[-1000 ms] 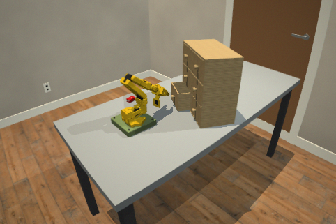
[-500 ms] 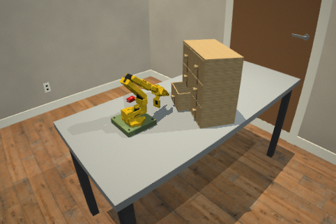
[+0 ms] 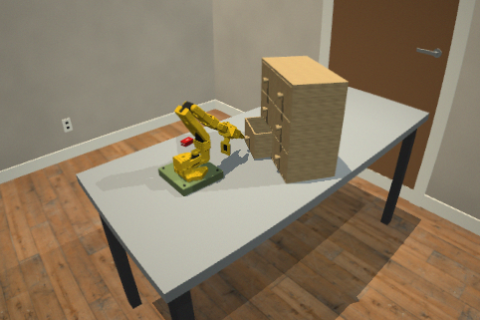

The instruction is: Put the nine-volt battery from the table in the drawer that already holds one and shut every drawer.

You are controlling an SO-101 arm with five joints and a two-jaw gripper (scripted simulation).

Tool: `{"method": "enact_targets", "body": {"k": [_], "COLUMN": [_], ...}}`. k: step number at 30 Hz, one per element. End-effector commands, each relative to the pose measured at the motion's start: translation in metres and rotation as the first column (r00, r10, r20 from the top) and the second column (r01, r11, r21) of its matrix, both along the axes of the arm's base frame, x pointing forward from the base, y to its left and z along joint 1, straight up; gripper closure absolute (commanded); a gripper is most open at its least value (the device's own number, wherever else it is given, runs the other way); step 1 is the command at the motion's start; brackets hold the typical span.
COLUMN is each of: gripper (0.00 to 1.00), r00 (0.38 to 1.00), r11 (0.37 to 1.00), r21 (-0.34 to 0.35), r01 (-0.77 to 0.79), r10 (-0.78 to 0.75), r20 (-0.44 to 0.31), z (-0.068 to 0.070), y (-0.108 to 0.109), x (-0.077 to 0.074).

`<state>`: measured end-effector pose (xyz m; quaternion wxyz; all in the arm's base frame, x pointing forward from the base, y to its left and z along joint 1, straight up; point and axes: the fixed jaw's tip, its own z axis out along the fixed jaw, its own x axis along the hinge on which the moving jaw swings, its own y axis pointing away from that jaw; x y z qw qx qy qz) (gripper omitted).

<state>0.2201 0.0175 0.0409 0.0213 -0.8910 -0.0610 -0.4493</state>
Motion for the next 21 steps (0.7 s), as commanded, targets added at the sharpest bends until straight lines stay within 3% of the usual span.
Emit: {"method": "enact_targets", "body": {"k": [1, 10, 15, 21], "gripper": [0.79, 0.79, 0.79, 0.79], "r00": [1.000, 1.000, 0.999, 0.999], "r11": [1.000, 1.000, 0.999, 0.999], "r21": [0.000, 0.000, 0.001, 0.001], "r01": [0.019, 0.019, 0.050, 0.050], "r10": [-0.019, -0.019, -0.050, -0.050], "r20": [0.007, 0.007, 0.007, 0.007], "z": [-0.003, -0.003, -0.011, -0.011], "y": [-0.003, -0.003, -0.010, -0.010], "x": [0.008, 0.008, 0.021, 0.021]}}
